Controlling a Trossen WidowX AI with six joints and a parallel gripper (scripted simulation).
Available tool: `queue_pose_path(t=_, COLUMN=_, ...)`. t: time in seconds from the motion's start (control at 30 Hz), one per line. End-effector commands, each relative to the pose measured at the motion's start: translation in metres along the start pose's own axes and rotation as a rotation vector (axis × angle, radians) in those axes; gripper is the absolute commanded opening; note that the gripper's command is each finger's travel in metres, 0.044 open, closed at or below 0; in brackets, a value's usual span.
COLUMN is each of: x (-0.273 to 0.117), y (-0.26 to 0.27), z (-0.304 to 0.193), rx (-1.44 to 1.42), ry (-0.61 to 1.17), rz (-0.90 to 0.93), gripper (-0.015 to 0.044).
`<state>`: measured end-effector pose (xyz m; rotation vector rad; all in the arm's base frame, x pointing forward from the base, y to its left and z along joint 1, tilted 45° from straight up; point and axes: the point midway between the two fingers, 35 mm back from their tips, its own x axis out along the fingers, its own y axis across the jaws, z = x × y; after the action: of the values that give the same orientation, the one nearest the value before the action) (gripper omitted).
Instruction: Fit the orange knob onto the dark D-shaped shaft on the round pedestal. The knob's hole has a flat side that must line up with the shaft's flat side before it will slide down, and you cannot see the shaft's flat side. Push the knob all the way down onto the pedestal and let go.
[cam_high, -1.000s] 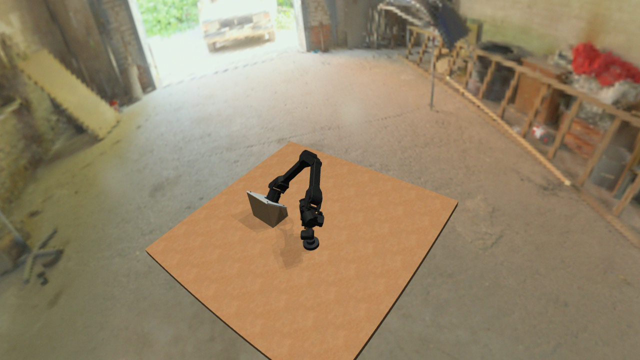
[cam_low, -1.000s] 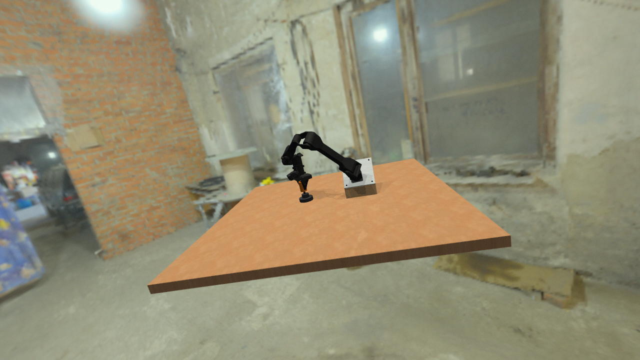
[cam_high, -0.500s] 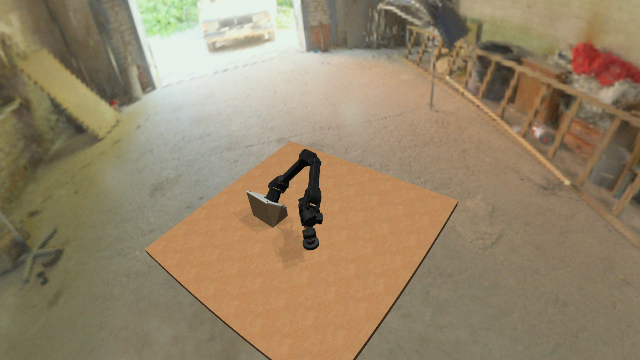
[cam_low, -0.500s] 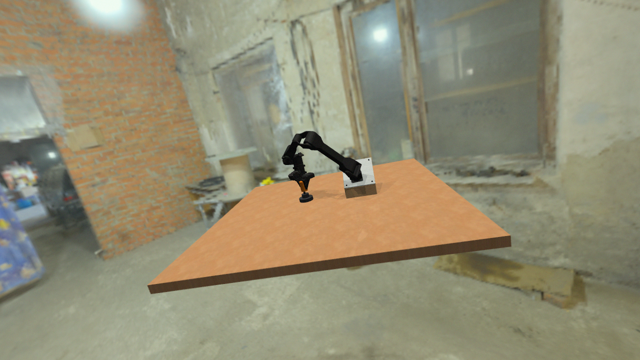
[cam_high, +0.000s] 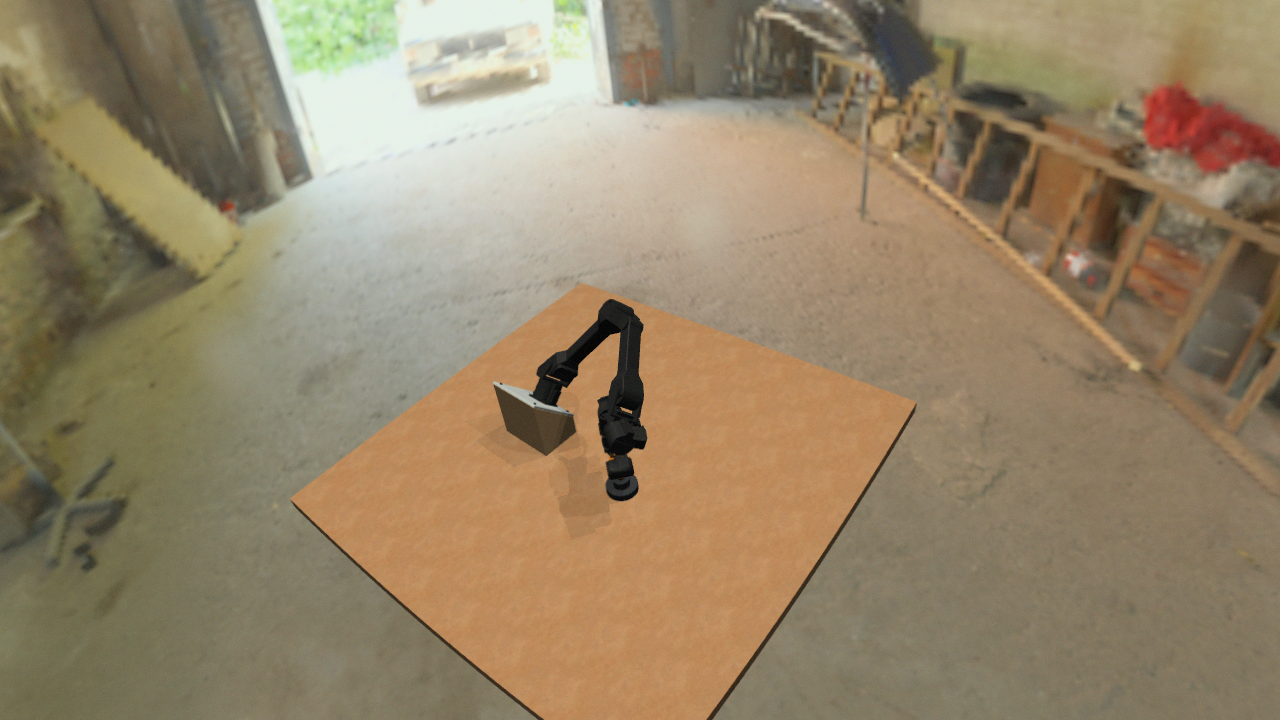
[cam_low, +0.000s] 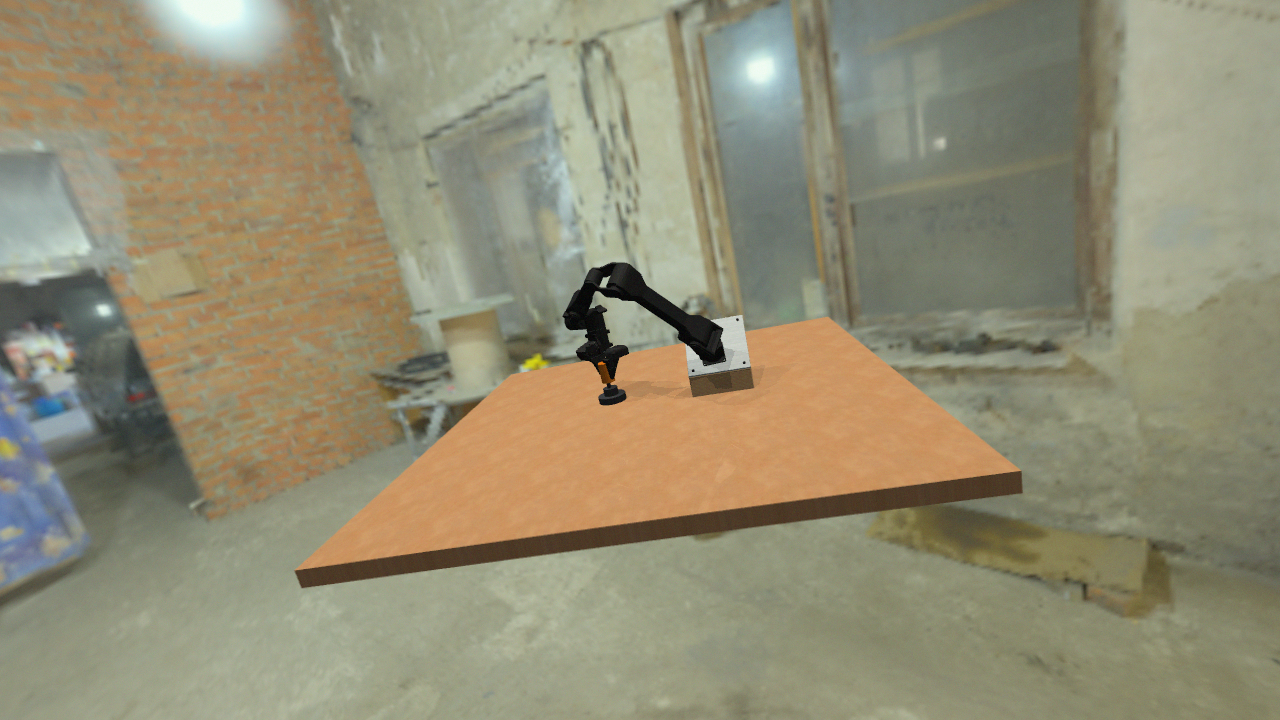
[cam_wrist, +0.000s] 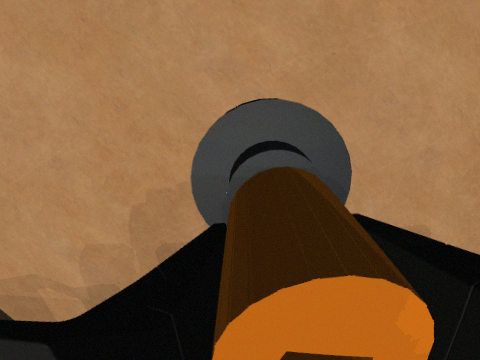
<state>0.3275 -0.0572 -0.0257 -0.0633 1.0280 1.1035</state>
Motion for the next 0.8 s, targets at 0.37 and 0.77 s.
queue_pose_path(t=0.37, x=0.0021, y=-0.0009, z=0.0011, rx=-0.008, ry=-0.001, rz=-0.004, gripper=0.0000)
queue_pose_path(t=0.77, x=0.0027, y=0.0013, z=-0.0011, rx=-0.007, ry=-0.001, rz=-0.004, gripper=0.0000)
